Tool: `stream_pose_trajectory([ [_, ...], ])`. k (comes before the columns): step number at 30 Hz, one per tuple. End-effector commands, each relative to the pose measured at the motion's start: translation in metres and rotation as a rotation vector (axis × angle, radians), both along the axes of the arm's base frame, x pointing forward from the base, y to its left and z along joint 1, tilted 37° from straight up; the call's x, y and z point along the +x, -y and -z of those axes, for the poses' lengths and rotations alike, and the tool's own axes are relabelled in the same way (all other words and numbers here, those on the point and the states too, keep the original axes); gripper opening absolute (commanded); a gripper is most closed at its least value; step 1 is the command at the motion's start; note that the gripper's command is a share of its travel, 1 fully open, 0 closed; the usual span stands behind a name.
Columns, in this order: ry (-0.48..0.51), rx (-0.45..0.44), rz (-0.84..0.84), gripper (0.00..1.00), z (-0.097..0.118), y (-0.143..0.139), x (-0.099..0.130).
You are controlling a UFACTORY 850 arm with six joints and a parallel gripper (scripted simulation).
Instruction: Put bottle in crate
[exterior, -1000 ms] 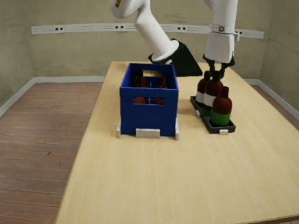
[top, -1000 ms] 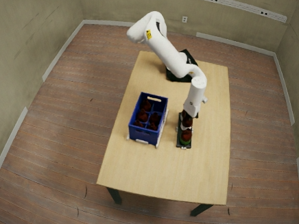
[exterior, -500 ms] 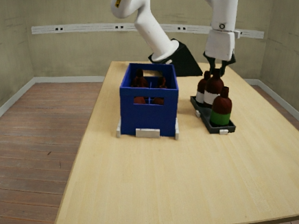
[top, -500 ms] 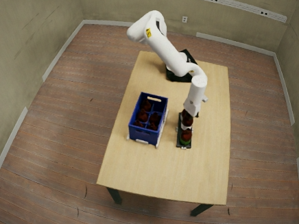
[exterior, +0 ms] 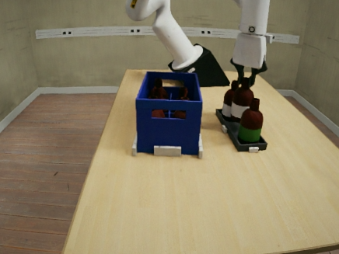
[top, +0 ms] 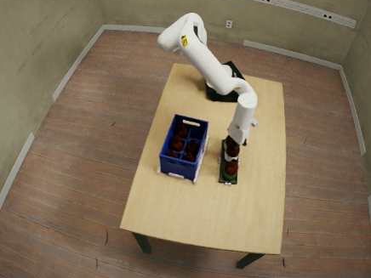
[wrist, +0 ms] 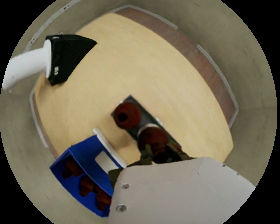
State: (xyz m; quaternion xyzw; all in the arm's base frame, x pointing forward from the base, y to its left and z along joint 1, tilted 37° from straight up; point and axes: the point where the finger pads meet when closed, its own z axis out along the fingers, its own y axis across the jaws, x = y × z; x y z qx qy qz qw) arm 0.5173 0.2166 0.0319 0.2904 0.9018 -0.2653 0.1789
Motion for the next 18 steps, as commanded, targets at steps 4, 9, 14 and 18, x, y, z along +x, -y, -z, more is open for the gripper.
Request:
stream_pose_trajectory([
  [4,0.002,0.001,-0.001,0.0,-0.0007,-0.0009,0.0006],
  [9,0.002,0.001,-0.001,0.0,-0.0008,-0.001,0.0005],
  [14,0.002,0.001,-0.001,0.0,-0.0017,-0.0017,0.0003],
  [18,0.002,0.001,-0.001,0.0,-0.0032,-0.0028,0.0],
])
